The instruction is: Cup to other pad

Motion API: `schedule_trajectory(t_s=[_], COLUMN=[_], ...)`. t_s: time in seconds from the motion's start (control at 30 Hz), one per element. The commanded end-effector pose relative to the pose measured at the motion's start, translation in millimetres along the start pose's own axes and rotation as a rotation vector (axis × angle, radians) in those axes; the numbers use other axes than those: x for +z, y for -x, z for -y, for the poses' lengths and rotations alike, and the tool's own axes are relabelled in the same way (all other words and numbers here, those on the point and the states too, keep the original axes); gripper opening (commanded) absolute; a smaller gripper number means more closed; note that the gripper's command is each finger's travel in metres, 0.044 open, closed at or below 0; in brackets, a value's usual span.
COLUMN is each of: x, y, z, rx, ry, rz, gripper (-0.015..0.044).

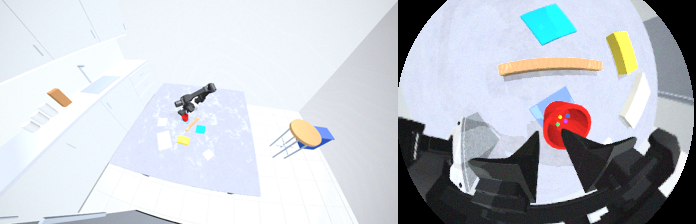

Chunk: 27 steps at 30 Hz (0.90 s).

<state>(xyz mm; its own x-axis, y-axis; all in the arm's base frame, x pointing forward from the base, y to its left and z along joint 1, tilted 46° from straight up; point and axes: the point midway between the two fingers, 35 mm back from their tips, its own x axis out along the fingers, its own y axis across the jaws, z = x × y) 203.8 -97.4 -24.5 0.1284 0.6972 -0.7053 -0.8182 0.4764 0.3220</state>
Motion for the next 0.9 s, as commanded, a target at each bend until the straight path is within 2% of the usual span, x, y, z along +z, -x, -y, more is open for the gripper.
schedule_trajectory(t_s=[0.0, 0.87], x=[0.0, 0.8], y=[-9.1, -41.7], z=[-1.8, -4.9], rx=[0.006, 0.008], ry=[-0.008, -0.007], rz=[0.006, 0.009], gripper=[0.0148, 0.0148])
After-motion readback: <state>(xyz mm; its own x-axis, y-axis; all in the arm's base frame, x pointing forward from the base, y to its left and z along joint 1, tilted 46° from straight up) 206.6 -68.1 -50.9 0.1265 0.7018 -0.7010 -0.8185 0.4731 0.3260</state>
